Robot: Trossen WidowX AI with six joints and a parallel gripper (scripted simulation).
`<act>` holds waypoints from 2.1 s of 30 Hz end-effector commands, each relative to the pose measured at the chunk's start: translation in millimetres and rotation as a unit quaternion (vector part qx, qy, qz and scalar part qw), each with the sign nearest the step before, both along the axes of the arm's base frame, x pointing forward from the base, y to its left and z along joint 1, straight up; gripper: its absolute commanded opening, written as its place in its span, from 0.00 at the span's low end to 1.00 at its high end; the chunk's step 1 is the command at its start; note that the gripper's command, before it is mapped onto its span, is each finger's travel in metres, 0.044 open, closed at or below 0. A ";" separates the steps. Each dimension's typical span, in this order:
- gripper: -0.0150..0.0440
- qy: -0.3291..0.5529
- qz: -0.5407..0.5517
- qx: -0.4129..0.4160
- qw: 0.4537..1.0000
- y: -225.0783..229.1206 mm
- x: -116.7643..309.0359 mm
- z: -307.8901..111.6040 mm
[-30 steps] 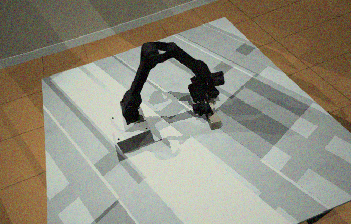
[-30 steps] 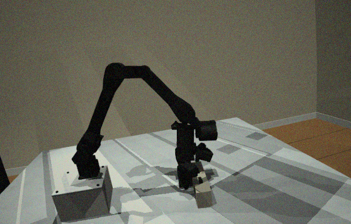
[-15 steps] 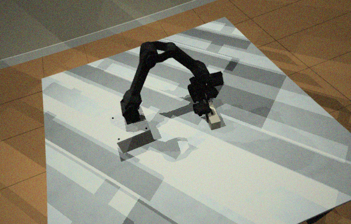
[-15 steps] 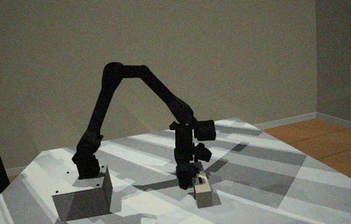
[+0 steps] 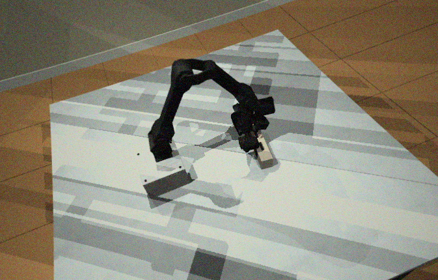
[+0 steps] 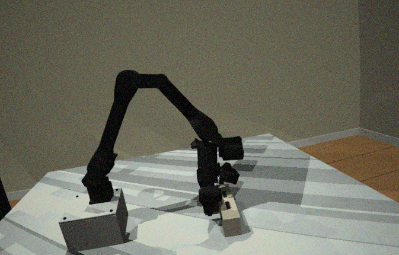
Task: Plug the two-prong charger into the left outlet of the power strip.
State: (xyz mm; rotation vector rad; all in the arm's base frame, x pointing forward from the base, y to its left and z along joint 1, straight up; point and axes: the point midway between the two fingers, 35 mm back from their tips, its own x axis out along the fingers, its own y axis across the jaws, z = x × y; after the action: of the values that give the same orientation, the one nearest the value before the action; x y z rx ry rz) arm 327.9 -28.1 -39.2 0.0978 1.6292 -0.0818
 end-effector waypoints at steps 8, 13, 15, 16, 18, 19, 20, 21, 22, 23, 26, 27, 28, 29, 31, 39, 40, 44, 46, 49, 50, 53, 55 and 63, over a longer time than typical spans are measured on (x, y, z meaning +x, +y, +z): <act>1.00 -0.006 0.000 -0.002 1.000 0.1 -2.1 0.3; 1.00 -0.007 0.000 -0.002 1.000 0.3 -3.6 0.3; 1.00 -0.007 0.000 -0.002 1.000 0.4 -5.0 0.3; 1.00 -0.007 0.000 -0.002 1.000 0.6 -6.0 0.2; 1.00 -0.007 0.000 -0.002 1.000 0.8 -8.0 0.2; 1.00 -0.007 0.000 -0.002 1.000 0.9 -9.0 0.2; 1.00 -0.007 0.000 -0.002 1.000 1.1 -10.0 0.1; 1.00 -0.007 0.000 -0.002 1.000 1.2 -11.1 0.1; 1.00 -0.007 0.000 -0.002 1.000 1.3 -12.1 0.1; 1.00 -0.007 0.000 -0.002 1.000 1.5 -13.1 0.1; 1.00 -0.007 0.000 -0.002 1.000 1.8 -16.2 0.0; 1.00 -0.007 0.000 -0.002 1.000 2.0 -17.2 -0.1; 1.00 -0.007 0.000 -0.002 1.000 2.1 -18.3 -0.1; 1.00 -0.007 0.000 -0.002 1.000 2.2 -19.3 -0.2; 1.00 -0.007 0.000 -0.002 1.000 2.5 -21.4 -0.2; 1.00 -0.007 0.000 -0.002 1.000 3.5 -29.7 -0.6; 1.00 -0.007 0.000 -0.002 1.000 3.6 -30.8 -0.7; 1.00 -0.007 0.000 -0.002 1.000 4.1 -35.0 -1.0; 1.00 -0.007 0.000 -0.002 1.000 4.4 -37.2 -1.1; 1.00 -0.007 0.000 -0.002 1.000 4.7 -40.4 -1.3; 1.00 -0.007 0.000 -0.002 1.000 4.9 -41.4 -1.4; 1.00 -0.007 0.000 -0.002 1.000 5.2 -44.7 -1.6; 1.00 -0.007 0.000 -0.002 1.000 5.5 -46.8 -1.8; 1.00 -0.007 0.000 -0.002 1.000 6.5 -55.5 -2.5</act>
State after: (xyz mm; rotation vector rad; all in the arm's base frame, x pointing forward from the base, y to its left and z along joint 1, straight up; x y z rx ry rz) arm 275.0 -21.7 -42.3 0.0945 1.6204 -0.0794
